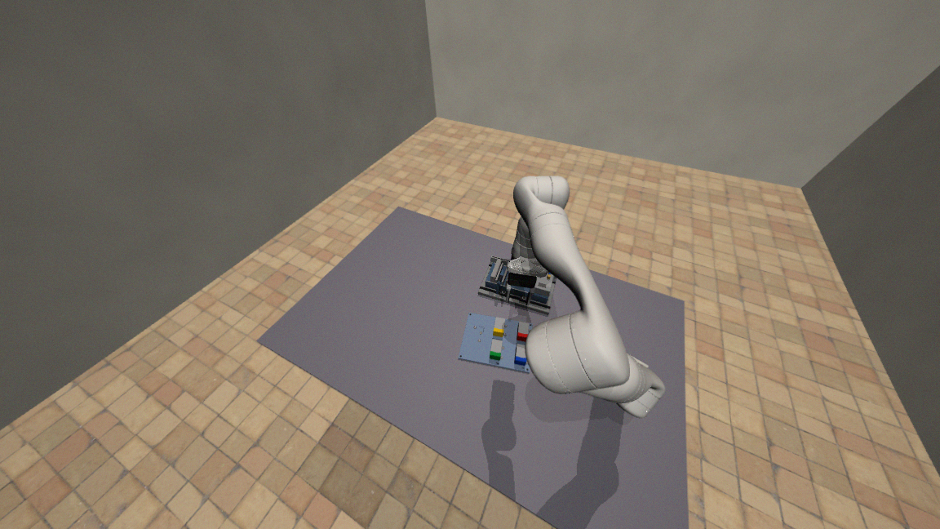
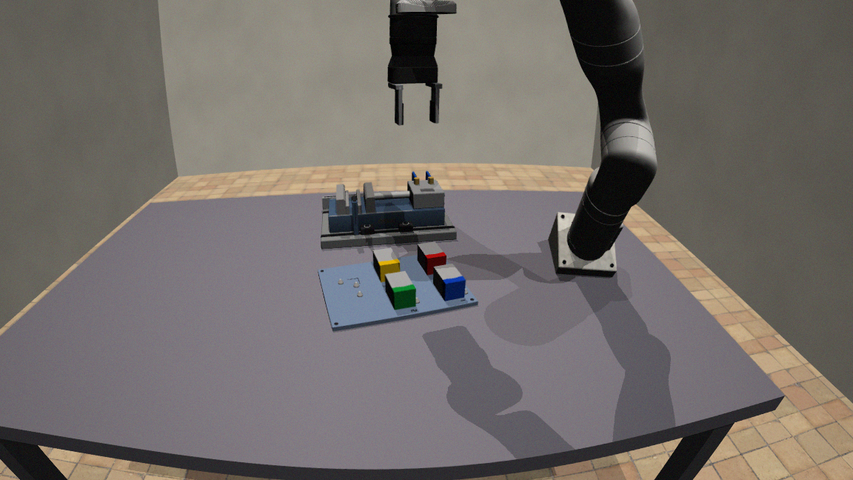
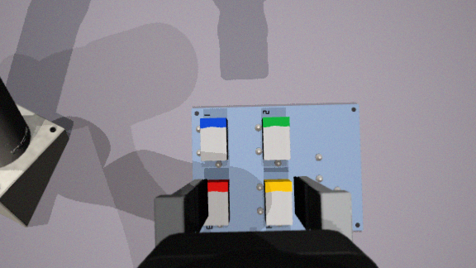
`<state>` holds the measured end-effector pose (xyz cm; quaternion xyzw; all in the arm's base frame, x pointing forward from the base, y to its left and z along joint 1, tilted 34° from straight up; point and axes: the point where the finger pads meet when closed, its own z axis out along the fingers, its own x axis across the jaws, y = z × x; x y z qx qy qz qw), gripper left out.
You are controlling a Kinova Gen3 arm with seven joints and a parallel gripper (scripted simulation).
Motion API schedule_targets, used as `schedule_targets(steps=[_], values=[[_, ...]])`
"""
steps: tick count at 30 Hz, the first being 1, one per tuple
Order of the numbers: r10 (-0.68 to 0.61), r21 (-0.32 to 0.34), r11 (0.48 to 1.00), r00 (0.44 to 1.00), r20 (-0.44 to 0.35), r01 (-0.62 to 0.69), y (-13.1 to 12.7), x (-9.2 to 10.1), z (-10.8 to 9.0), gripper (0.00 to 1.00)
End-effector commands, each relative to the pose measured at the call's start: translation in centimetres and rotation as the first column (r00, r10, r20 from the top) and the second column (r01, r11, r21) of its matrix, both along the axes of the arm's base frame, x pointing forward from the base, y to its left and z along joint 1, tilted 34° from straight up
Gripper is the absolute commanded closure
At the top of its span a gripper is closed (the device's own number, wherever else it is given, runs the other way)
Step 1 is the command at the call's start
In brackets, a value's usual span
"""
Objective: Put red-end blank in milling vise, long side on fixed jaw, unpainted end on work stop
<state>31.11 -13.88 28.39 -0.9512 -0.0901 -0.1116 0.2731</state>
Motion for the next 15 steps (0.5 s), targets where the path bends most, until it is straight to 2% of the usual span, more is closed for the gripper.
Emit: schedule_targets(steps=[1, 15], values=[[-0.003, -0.002, 1.0, 1.0, 0.001, 0.003, -0.3, -0.1, 0.3, 0.0], [-0.005, 0.0, 1.0, 1.0, -0.004, 0.005, -1.3, -0.5, 1.1, 0.0]])
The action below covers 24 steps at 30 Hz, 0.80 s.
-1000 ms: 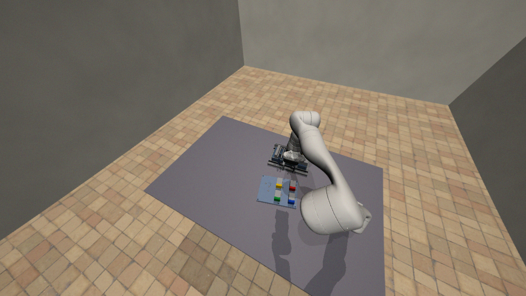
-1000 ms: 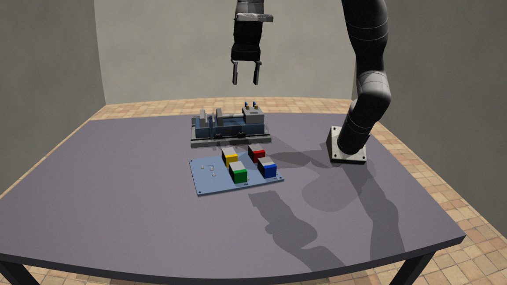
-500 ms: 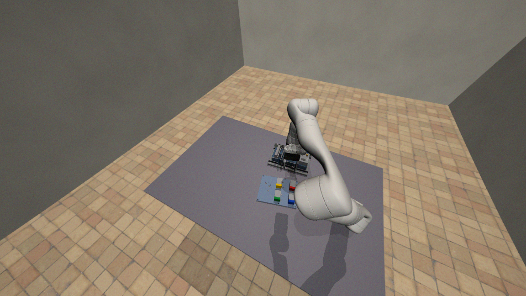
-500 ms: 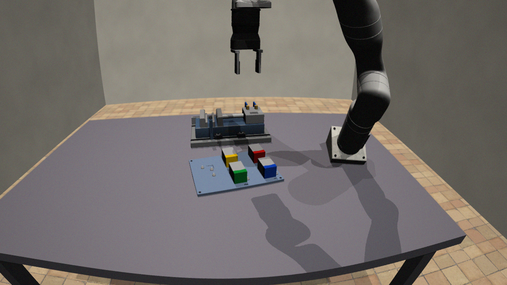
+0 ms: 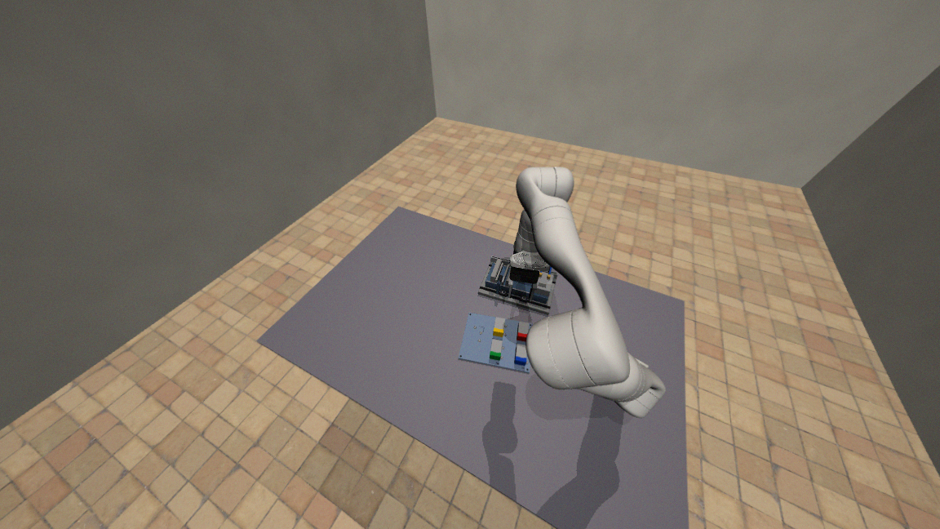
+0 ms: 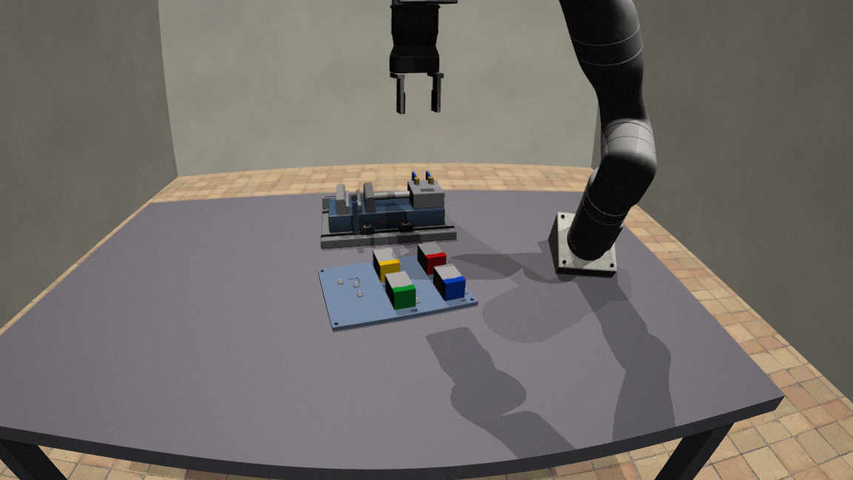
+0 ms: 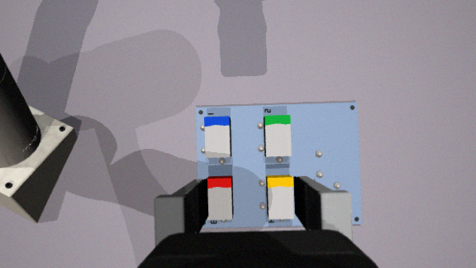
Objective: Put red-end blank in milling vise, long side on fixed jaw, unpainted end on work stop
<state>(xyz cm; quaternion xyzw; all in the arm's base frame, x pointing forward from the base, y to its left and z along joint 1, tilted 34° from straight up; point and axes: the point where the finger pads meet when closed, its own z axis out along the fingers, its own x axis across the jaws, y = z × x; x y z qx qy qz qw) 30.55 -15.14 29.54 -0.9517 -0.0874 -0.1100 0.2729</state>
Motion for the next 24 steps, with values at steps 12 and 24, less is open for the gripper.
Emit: schedule_targets(steps=[12, 24], values=[[-0.002, -0.001, 1.0, 1.0, 0.0, 0.002, 0.17, 0.28, -0.66, 0.0], [-0.003, -0.001, 1.0, 1.0, 0.001, 0.003, 0.33, 0.41, -0.97, 0.0]])
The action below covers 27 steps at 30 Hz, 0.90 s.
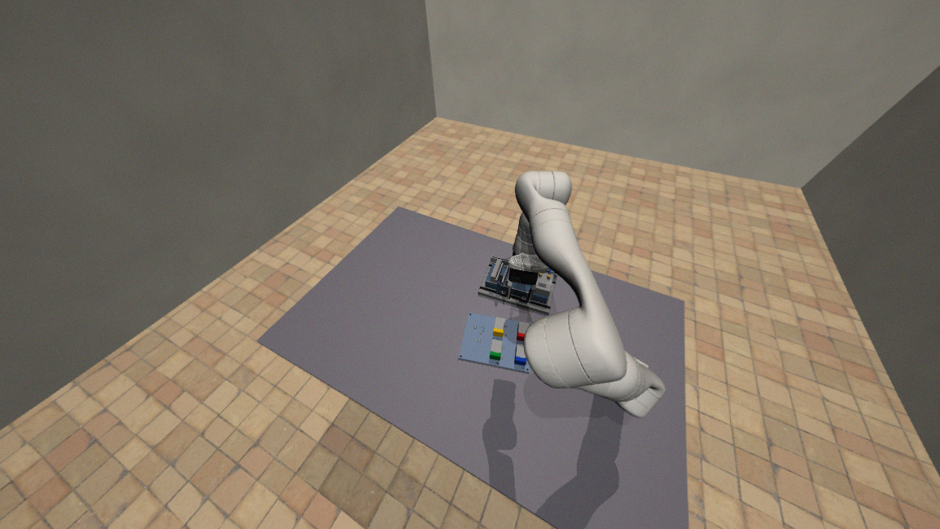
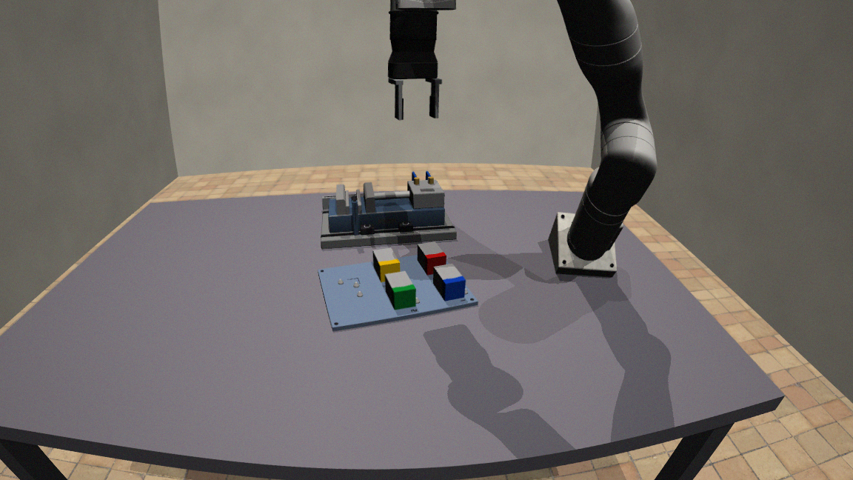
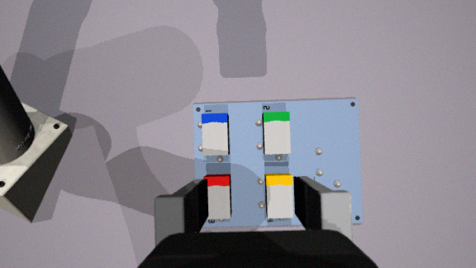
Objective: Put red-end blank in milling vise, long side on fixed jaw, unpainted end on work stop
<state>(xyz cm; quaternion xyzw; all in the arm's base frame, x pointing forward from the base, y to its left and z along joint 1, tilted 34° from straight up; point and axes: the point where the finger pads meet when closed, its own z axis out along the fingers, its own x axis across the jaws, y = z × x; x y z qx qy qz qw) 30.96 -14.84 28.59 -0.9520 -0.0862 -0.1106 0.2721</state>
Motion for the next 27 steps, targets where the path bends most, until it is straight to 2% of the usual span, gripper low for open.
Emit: schedule_targets(steps=[1, 27], values=[[0.0, 0.0, 1.0, 1.0, 0.0, 0.0, 0.04, 0.02, -0.05, 0.0], [0.0, 0.0, 1.0, 1.0, 0.0, 0.0, 0.3, 0.18, -0.43, 0.0]])
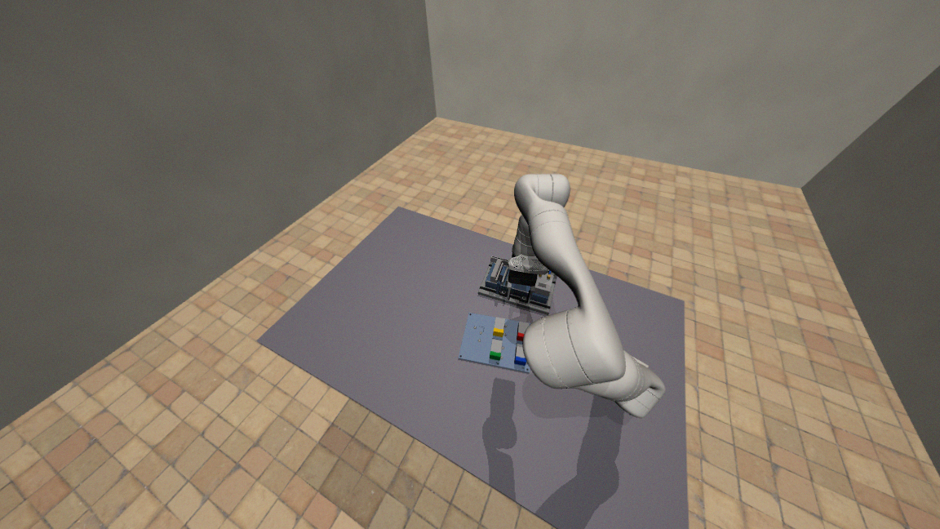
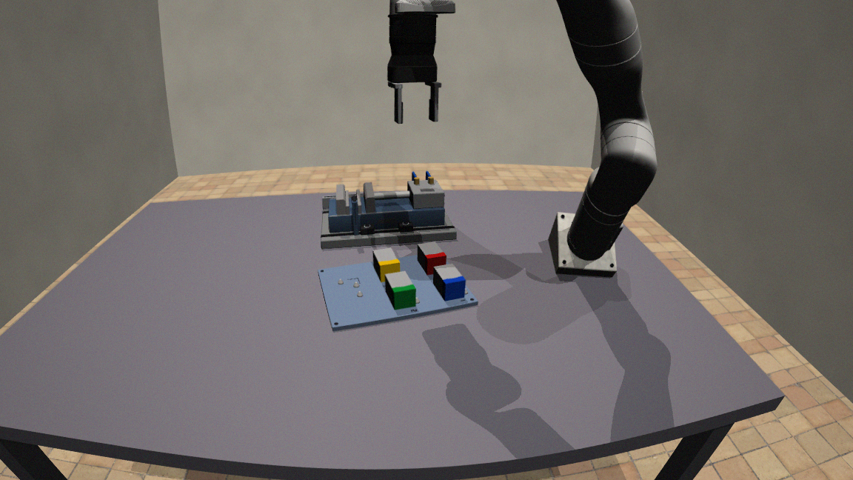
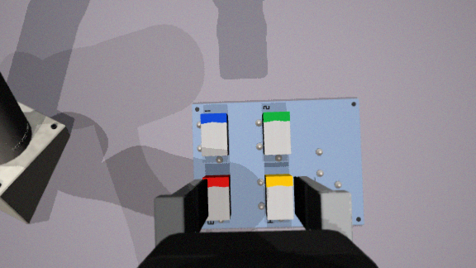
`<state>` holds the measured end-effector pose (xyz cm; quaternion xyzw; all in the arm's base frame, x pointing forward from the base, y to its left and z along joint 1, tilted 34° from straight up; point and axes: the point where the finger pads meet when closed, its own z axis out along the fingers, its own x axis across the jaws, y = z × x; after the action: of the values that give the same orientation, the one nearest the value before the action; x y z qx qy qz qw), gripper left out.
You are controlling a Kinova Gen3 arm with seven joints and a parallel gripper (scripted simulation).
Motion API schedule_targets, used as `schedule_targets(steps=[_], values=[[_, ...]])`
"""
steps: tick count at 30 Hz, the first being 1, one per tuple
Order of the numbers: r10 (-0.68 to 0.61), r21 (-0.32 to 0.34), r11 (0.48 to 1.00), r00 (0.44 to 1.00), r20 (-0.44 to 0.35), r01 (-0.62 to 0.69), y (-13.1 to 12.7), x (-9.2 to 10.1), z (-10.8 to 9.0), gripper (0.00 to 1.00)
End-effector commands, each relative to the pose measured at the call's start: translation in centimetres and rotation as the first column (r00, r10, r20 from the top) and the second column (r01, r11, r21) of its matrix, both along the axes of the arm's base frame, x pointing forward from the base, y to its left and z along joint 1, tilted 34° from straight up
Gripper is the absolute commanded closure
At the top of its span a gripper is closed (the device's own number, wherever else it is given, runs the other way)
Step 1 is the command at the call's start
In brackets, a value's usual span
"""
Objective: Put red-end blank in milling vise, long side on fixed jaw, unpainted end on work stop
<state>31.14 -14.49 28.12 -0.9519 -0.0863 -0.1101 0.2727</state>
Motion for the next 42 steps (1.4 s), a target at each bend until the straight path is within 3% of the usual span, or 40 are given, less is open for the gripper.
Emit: schedule_targets(steps=[1, 33, 42], values=[[-0.001, -0.001, 1.0, 1.0, 0.001, 0.001, 0.0, 0.0, 0.0, 0.0], [-0.001, -0.001, 1.0, 1.0, 0.001, 0.001, 0.1, 0.1, -0.2, 0.0], [-0.001, -0.001, 1.0, 1.0, 0.001, 0.001, -2.8, 1.5, -1.8, 0.0]])
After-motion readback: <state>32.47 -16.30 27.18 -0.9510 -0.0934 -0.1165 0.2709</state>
